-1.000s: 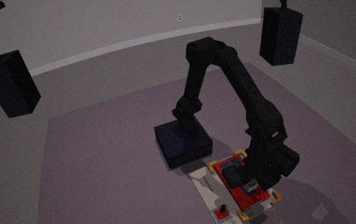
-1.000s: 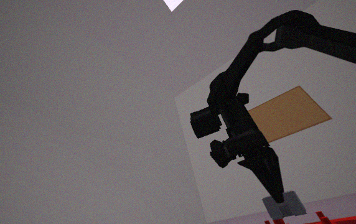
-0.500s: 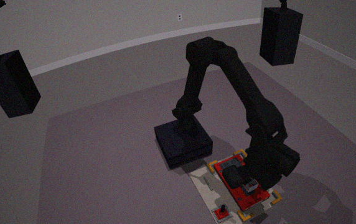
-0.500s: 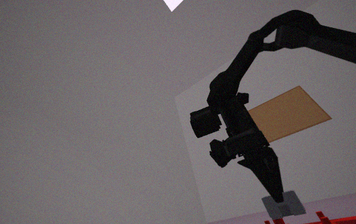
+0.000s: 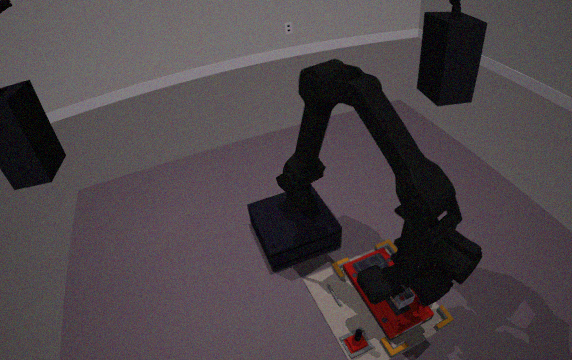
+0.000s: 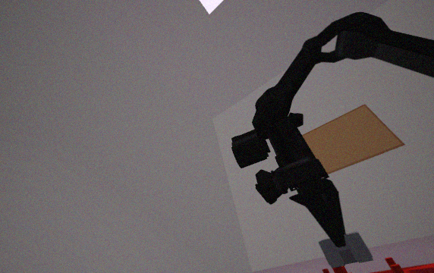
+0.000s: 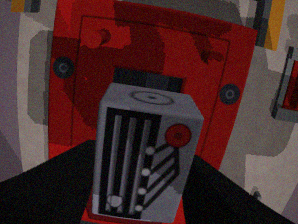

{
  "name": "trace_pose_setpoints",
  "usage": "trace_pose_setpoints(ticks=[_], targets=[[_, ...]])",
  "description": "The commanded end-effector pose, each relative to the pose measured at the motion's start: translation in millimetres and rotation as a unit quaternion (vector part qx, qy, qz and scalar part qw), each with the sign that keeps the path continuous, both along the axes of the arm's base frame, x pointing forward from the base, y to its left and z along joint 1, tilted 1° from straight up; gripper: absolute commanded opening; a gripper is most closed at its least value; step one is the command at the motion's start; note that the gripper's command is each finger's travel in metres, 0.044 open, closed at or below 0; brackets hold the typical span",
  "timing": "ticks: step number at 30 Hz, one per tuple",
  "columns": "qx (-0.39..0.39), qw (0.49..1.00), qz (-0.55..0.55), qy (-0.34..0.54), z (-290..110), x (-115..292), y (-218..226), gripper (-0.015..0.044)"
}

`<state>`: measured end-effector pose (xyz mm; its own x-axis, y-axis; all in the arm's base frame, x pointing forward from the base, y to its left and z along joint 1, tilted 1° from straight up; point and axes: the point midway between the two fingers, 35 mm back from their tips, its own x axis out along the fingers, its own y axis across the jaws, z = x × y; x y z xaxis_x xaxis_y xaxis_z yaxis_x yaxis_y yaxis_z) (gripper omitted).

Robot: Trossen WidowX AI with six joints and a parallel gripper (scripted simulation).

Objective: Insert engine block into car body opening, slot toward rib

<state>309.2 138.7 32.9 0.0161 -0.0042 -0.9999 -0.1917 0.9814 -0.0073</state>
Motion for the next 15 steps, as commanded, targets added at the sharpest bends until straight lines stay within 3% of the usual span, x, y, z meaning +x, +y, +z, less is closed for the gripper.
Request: trace_pose_setpoints(ticks=[1, 15], targets=[[0.001, 1.000, 0.001, 0.000, -0.2, 0.0, 0.5, 0.0160], [0.001, 1.000, -0.002, 0.000, -2.4, 0.3, 0.4, 0.0160]])
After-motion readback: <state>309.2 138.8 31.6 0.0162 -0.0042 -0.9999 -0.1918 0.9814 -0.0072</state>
